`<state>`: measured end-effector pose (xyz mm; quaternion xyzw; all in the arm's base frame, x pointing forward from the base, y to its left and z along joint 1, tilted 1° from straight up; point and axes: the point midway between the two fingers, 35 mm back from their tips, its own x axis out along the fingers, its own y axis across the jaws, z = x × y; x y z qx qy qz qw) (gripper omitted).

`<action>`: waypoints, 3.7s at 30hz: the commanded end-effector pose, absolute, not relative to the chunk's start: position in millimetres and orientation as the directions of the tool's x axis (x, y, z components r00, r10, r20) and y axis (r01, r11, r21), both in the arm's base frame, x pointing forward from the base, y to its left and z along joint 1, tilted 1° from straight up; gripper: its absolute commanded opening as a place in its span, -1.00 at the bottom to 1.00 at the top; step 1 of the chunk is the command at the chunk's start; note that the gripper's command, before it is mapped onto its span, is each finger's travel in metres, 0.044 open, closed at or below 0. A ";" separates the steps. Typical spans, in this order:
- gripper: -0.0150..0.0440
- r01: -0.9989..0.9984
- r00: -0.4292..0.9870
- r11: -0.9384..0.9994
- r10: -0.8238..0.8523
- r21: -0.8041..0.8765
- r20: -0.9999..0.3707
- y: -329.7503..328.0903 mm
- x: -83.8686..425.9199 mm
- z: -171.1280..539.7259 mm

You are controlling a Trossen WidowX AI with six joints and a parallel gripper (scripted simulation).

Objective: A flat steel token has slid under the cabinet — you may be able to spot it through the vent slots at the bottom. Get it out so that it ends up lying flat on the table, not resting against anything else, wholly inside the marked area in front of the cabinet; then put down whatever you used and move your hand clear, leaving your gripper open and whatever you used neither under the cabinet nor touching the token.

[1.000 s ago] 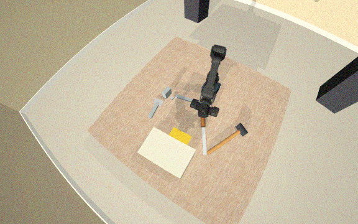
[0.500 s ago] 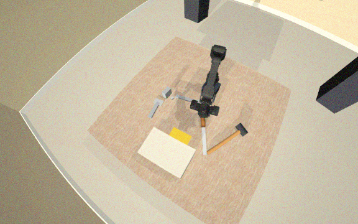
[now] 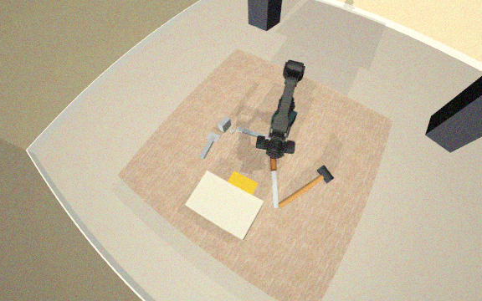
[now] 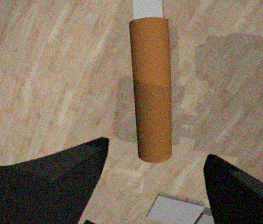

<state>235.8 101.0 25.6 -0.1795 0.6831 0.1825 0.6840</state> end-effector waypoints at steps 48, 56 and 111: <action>0.42 -0.662 -0.002 0.750 0.006 0.006 -1.000 103.3 235.9 -23.1; 0.42 -0.662 -0.002 0.750 0.006 0.006 -1.000 103.3 235.7 -36.1; -0.49 -0.658 -0.002 0.753 0.006 0.006 -1.000 100.5 226.7 -43.9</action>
